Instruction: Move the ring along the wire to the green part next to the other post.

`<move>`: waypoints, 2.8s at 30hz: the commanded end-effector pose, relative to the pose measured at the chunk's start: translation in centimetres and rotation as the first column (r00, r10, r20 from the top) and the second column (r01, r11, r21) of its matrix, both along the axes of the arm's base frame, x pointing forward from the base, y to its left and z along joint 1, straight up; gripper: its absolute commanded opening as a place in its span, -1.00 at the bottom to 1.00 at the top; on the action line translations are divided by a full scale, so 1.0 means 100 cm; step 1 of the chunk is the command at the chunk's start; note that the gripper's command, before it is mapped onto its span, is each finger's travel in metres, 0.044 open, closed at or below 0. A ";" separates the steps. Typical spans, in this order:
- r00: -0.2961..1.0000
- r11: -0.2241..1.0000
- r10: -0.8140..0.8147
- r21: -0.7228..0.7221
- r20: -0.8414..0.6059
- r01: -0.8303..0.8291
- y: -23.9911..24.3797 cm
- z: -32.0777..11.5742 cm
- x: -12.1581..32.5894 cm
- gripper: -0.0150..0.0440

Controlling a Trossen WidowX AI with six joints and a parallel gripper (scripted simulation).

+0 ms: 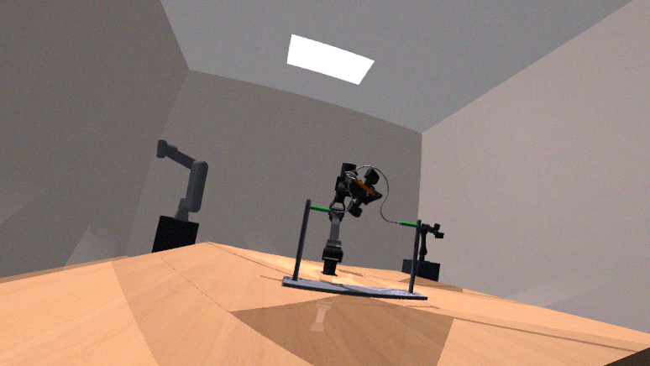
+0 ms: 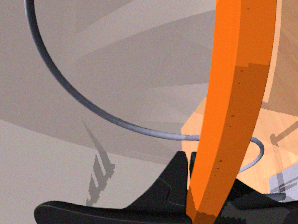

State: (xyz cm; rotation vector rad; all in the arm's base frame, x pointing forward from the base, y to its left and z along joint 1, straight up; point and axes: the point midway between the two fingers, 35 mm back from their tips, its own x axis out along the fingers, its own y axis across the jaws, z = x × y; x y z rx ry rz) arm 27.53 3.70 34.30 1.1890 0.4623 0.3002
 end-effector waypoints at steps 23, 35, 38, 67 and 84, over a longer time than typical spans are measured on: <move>0.998 0.928 -0.033 -0.373 -0.054 0.011 -0.008 -0.015 0.002 -1.00; 0.996 0.851 -0.056 -0.526 -0.068 0.012 -0.013 -0.020 0.002 -1.00; 0.996 0.827 -0.062 -0.562 -0.071 0.012 -0.014 -0.021 0.001 -1.00; 0.988 0.529 -0.132 -0.848 -0.074 0.007 -0.029 -0.028 0.000 -1.00; 0.985 0.311 -0.165 -0.950 -0.056 -0.001 -0.039 -0.029 -0.001 -1.00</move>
